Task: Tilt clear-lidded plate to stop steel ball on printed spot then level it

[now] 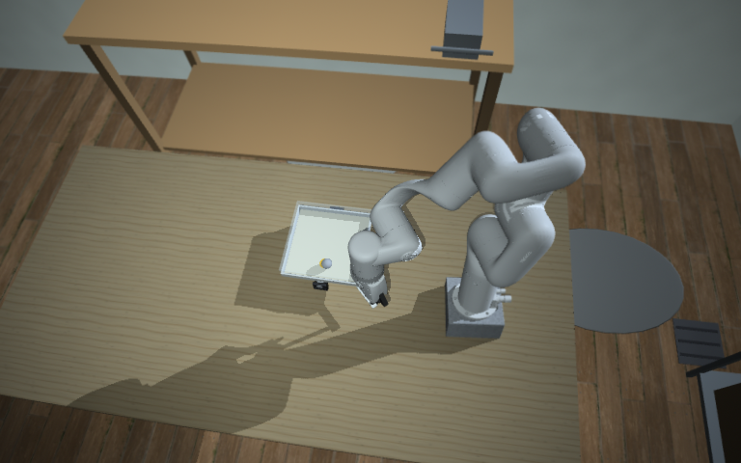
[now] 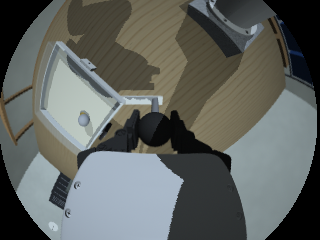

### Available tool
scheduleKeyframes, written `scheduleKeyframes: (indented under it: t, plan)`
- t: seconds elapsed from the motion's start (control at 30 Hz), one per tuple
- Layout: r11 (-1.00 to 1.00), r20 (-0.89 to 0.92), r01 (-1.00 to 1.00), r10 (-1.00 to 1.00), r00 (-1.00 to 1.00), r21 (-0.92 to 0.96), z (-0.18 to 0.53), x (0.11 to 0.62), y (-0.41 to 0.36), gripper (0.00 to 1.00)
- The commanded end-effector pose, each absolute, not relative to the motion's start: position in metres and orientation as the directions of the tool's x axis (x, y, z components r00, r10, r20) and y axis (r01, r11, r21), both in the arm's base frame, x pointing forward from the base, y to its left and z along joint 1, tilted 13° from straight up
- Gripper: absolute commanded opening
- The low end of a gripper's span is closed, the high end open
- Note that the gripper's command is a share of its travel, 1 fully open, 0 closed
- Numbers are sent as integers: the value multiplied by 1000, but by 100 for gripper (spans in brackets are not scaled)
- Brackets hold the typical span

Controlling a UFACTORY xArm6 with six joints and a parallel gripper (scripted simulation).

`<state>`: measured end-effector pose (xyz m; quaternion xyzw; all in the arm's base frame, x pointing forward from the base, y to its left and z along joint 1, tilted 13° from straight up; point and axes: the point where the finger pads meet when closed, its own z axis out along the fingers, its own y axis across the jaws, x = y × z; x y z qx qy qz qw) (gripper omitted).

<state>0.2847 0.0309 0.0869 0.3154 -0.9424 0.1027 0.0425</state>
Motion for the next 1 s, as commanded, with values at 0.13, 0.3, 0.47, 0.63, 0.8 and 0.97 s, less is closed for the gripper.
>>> scheduleKeyframes:
  t: [0.13,0.3,0.47,0.63,0.8,0.97]
  plan:
    - [780,137,-603,-587,-798,-169,89,284,29,0]
    - [780,137,-603,-587,-798,-169,89,284,29,0]
    - [780,137,-603,-587,-798,-169,89,284,29,0]
    - [780,137,-603,-587,-798,-169,89,287,31,0]
    - [780,137,-603,-587,-798,-169,89,287,32,0]
    - [780,137,-603,-587,-798,-169,89,287,32,0]
